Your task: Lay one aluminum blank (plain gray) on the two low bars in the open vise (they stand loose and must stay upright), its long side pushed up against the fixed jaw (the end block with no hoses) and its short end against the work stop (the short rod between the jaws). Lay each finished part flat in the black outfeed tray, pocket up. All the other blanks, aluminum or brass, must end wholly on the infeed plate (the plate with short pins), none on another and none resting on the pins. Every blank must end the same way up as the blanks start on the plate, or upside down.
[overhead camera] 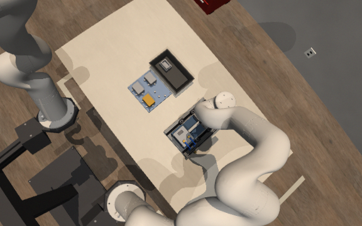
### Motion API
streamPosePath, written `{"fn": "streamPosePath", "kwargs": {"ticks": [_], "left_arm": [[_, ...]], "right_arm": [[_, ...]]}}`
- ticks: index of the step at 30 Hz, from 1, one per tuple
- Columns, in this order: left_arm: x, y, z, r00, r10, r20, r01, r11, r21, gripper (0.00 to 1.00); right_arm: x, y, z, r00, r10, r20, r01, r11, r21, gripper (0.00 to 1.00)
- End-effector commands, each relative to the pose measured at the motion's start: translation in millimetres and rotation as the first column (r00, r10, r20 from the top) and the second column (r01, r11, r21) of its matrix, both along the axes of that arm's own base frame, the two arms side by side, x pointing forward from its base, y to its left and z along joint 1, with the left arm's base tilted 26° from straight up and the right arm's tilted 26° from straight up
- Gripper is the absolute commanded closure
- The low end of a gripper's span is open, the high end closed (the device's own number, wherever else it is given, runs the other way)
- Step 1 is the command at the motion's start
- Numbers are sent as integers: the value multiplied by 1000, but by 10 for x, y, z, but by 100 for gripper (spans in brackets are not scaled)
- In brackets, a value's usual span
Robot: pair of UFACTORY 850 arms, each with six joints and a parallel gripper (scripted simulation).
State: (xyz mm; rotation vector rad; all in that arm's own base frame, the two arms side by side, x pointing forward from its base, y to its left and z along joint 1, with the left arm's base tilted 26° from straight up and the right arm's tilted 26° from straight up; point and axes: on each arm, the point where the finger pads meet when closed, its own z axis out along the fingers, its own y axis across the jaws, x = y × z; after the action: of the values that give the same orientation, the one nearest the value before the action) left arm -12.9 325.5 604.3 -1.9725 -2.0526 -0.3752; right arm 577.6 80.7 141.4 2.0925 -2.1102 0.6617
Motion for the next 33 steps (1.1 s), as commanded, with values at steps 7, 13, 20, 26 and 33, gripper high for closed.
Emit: {"fn": "streamPosePath", "kwargs": {"ticks": [7, 13, 20, 26, 33], "left_arm": [[-1, 1, 9, 1000, 0, 0, 0, 1000, 2, 0], [-1, 1, 9, 1000, 0, 0, 0, 1000, 2, 0], [-1, 1, 9, 1000, 0, 0, 0, 1000, 2, 0], [-1, 1, 9, 1000, 0, 0, 0, 1000, 2, 0], [-1, 1, 9, 1000, 0, 0, 0, 1000, 2, 0]], "right_arm": [[7, 4, 7, 1000, 0, 2, 0, 1000, 1, 31], [7, 4, 7, 1000, 0, 2, 0, 1000, 1, 31], [8, 2, 1, 1000, 0, 2, 0, 1000, 1, 31], [12, -4, -13, 1000, 0, 2, 0, 1000, 1, 31], [16, -11, -30, 1000, 0, 2, 0, 1000, 1, 31]]}}
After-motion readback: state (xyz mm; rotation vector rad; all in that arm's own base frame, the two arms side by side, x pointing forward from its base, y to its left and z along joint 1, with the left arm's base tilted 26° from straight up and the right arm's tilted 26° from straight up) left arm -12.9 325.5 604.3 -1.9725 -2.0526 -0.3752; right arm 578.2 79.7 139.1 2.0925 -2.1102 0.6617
